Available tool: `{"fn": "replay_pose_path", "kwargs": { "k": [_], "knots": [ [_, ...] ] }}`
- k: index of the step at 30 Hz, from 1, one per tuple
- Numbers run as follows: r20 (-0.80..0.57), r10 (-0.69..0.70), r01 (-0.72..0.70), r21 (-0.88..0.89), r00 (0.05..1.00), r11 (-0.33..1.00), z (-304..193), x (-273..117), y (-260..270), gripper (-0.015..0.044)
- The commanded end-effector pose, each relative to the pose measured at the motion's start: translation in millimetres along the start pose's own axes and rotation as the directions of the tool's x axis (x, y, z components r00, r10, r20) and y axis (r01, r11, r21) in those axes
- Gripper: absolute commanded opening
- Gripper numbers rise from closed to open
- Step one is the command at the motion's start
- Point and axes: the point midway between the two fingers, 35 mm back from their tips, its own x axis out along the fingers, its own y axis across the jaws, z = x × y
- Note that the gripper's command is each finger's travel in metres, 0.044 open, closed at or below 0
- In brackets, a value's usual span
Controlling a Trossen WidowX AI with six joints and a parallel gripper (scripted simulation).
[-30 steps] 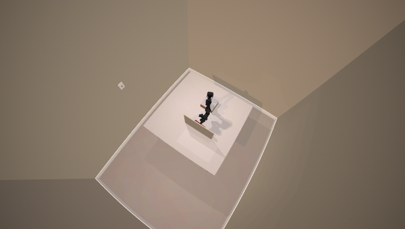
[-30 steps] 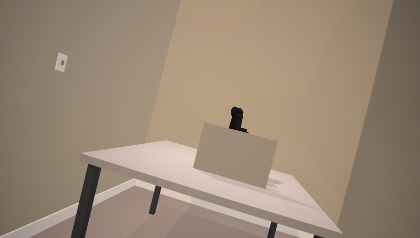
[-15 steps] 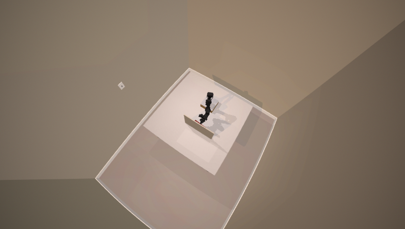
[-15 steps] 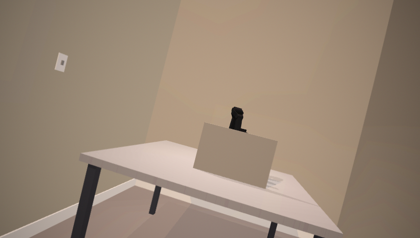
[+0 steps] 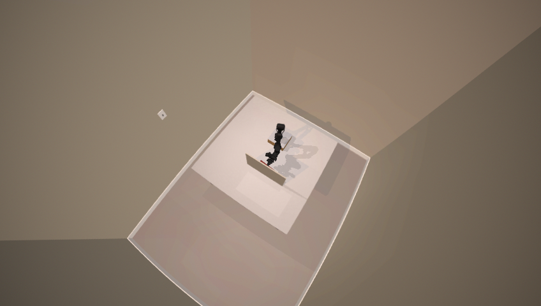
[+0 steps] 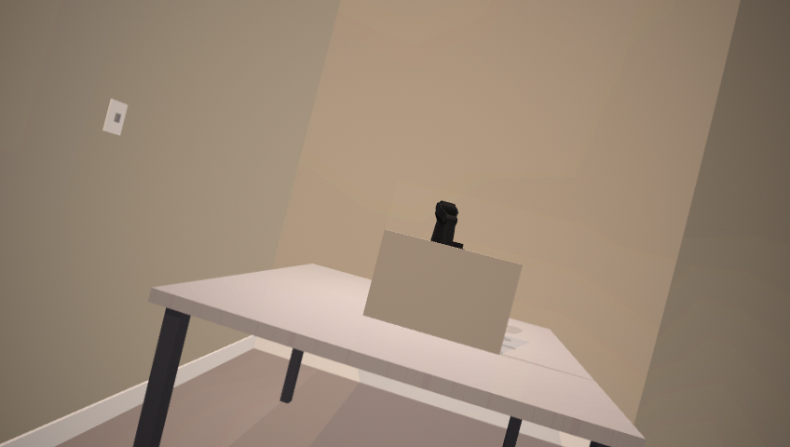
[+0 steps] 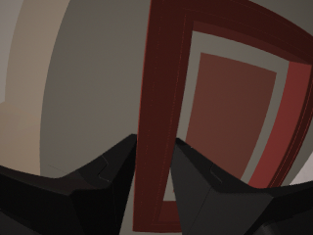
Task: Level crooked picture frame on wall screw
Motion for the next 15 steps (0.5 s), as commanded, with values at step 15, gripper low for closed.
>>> {"fn": "replay_pose_path", "kwargs": {
  "k": [15],
  "knots": [
    [-0.001, 0.0, 0.0, 0.07, 1.0, 0.998, 1.3, 0.4, -1.6, 0.0]
  ]
}}
